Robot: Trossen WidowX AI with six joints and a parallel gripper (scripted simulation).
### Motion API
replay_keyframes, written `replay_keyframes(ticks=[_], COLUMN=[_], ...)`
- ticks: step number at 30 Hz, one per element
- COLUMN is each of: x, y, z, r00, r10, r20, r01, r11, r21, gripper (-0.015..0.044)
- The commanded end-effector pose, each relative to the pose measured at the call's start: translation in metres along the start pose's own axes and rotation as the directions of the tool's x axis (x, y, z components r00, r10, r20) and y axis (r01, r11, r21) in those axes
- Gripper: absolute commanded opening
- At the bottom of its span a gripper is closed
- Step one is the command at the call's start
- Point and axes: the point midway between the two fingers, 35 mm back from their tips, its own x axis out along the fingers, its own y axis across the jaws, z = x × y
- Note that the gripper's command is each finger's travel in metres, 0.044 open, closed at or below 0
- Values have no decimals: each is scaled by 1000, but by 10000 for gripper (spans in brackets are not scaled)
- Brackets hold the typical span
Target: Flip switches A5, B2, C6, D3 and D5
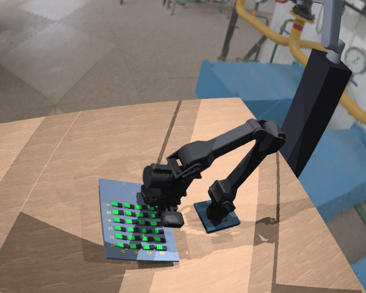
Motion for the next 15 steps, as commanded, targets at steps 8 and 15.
replay_keyframes(ticks=[8, 15], x=[2, 3], y=[1, 1], z=[0, 0], r00=[1000, 1000], r10=[6, 6], r20=[-2, -2], r01=[-6, -6], r11=[1000, 1000], r21=[-3, -3], gripper=[0, 0])
